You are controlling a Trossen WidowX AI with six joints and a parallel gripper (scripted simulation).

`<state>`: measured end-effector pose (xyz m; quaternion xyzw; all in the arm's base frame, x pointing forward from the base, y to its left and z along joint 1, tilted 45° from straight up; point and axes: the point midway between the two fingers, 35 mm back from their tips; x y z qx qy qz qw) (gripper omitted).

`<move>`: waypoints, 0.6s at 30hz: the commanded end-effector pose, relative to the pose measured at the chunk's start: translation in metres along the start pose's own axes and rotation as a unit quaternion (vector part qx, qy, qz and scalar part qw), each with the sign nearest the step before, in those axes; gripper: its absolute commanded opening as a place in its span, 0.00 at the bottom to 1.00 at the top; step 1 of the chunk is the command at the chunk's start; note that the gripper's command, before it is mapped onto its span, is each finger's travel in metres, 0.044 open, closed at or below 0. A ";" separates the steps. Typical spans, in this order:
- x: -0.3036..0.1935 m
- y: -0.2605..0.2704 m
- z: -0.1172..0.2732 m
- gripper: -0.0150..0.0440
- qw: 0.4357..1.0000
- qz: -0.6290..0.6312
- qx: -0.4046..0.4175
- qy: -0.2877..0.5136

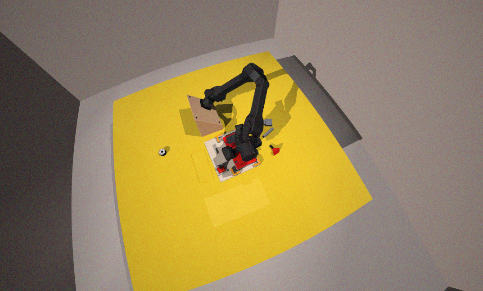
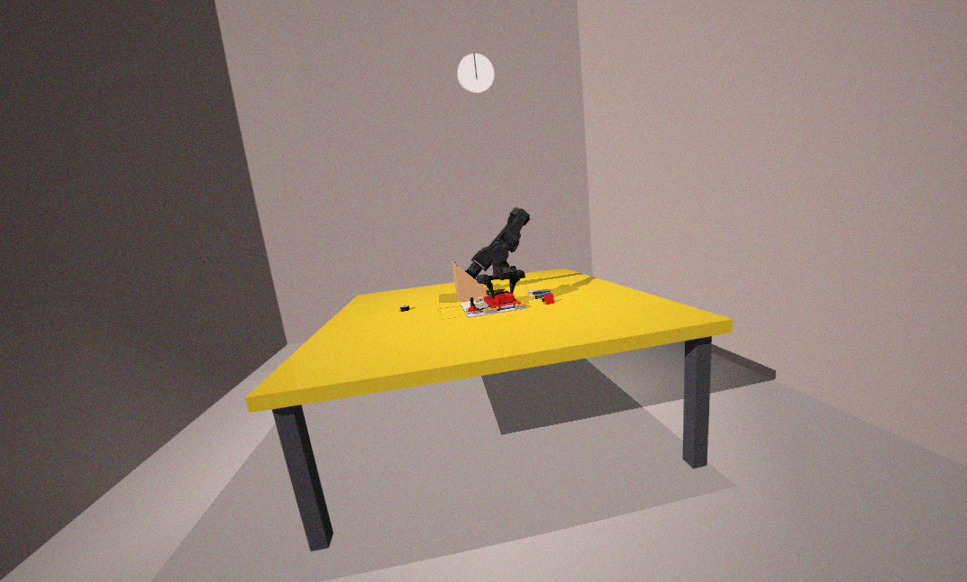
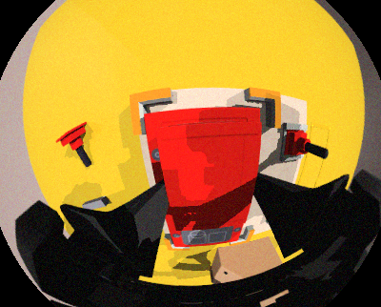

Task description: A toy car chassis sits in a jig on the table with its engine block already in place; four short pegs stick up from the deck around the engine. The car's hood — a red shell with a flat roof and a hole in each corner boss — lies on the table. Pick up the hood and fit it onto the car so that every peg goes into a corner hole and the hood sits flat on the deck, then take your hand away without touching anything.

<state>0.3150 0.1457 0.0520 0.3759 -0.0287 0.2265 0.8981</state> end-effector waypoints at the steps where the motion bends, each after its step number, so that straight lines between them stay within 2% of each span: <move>1: 0.000 0.000 0.000 0.48 1.000 0.000 0.000 0.000; 13: 0.000 0.000 0.000 1.00 1.000 0.000 0.000 0.000; 18: 0.001 -0.001 0.009 1.00 1.000 0.000 0.000 0.000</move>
Point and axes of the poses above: the point midway between the two fingers, 35 mm back from their tips, its own z axis back along the fingers, its own y axis across the jaws, x = y × z, and after that the axes turned 13 degrees about z, right-handed
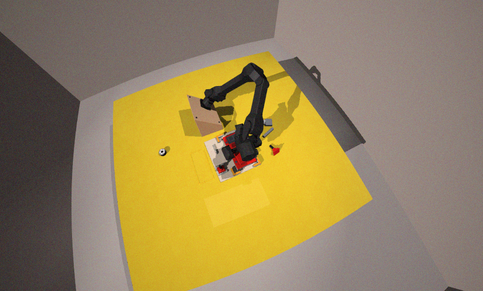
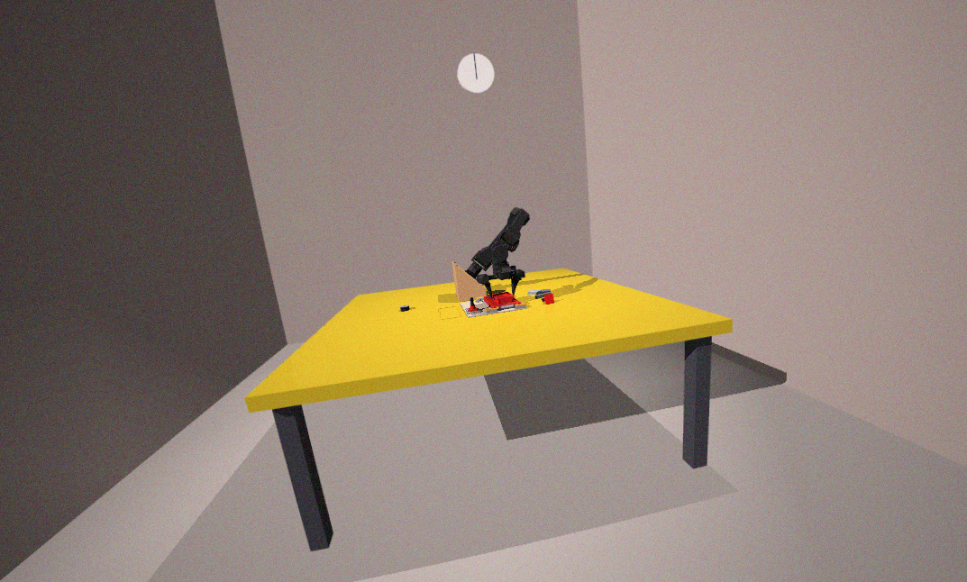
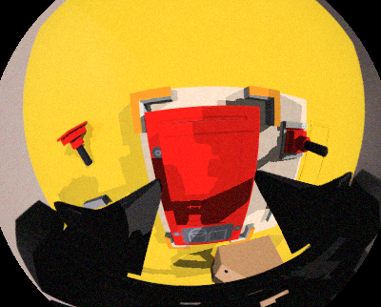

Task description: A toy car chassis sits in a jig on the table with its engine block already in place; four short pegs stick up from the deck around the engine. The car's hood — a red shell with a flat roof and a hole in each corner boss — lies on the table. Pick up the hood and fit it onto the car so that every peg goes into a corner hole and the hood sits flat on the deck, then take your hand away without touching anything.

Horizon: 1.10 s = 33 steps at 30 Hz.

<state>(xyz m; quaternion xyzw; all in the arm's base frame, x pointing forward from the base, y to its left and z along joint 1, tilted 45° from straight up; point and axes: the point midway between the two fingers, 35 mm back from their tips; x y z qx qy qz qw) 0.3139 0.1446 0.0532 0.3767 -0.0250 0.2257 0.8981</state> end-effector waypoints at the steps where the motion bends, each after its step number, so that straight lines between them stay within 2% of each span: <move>1: 0.002 -0.002 0.014 1.00 1.000 0.002 -0.002 -0.003; 8: 0.001 -0.002 0.069 1.00 1.000 0.002 0.000 -0.002; 33: 0.001 -0.002 0.070 1.00 1.000 0.002 0.001 -0.002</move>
Point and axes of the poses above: the point midway between the two fingers, 35 mm back from their tips, its own z axis back along the fingers, its own y axis across the jaws, x = y × z, and after that the axes turned 13 degrees about z, right-handed
